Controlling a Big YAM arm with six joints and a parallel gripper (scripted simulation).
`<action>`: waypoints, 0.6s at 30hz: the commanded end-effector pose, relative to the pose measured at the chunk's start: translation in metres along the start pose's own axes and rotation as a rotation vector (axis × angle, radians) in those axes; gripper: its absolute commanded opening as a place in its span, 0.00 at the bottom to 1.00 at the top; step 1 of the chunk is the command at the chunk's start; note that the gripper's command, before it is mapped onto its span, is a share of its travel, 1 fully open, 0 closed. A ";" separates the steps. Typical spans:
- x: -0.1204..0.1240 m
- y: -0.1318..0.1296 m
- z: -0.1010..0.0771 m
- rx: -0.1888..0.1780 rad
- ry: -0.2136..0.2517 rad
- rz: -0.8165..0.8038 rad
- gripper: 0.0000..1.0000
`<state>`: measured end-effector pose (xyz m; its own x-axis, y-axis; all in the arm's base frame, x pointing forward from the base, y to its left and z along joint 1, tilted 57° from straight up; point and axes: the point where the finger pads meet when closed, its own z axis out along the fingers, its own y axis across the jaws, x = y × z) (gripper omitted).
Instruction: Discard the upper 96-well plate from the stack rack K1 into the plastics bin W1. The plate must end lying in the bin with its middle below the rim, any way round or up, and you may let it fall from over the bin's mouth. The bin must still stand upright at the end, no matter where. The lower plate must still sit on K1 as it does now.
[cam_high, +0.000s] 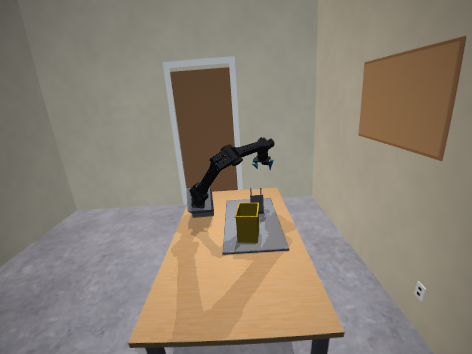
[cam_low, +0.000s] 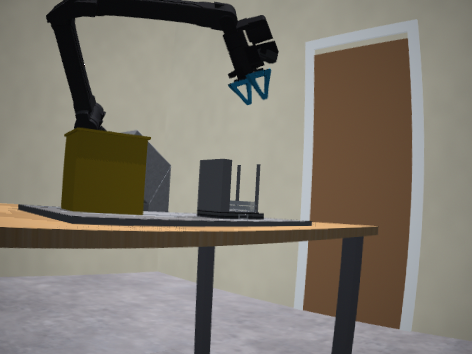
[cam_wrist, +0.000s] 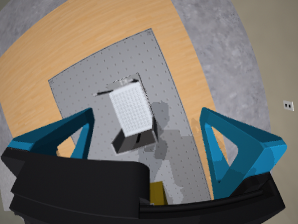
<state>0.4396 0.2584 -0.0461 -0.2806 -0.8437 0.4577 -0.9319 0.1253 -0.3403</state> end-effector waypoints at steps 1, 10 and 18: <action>0.008 -0.002 0.009 -0.014 0.040 -0.030 1.00; 0.033 0.011 0.027 -0.003 0.148 -0.101 1.00; 0.057 0.036 0.055 -0.039 0.321 -0.242 1.00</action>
<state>0.4098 0.2030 -0.0717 -0.1418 -0.6774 0.7218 -0.9764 -0.0242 -0.2146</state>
